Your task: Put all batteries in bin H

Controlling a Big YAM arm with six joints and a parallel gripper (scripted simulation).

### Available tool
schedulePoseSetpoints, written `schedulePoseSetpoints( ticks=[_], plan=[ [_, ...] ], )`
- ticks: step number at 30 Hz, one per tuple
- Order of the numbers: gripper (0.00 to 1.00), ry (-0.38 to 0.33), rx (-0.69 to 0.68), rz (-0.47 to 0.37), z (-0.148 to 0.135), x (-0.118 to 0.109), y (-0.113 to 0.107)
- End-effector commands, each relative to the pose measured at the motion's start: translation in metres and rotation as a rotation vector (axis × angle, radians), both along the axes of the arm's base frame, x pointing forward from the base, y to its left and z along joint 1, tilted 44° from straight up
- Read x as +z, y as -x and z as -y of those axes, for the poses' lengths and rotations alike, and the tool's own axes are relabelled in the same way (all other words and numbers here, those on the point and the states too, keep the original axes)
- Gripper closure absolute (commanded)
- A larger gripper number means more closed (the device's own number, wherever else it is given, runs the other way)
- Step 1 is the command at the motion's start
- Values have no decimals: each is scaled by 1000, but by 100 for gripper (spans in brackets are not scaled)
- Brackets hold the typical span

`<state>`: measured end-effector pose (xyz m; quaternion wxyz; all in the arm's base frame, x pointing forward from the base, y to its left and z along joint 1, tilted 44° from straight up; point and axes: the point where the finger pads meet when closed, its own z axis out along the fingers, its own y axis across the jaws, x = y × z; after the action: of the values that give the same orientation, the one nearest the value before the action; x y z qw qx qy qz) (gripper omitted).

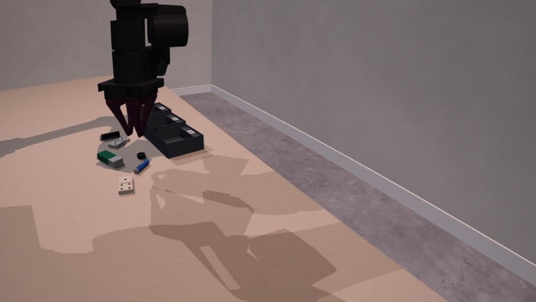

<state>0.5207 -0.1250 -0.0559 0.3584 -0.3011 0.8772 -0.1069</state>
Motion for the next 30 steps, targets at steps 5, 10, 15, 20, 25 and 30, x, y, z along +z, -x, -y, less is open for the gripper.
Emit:
schedulePoseSetpoints(
  ticks=[5,10,15,20,25,30],
  plan=[
    [77,15,22,13,-5,11,-10],
    [77,18,12,20,2,14,-9],
    [77,18,7,24,6,17,-9],
    [77,18,12,26,3,18,-8],
    [77,17,11,23,2,15,-5],
    [77,17,9,23,2,13,0]
  ],
)
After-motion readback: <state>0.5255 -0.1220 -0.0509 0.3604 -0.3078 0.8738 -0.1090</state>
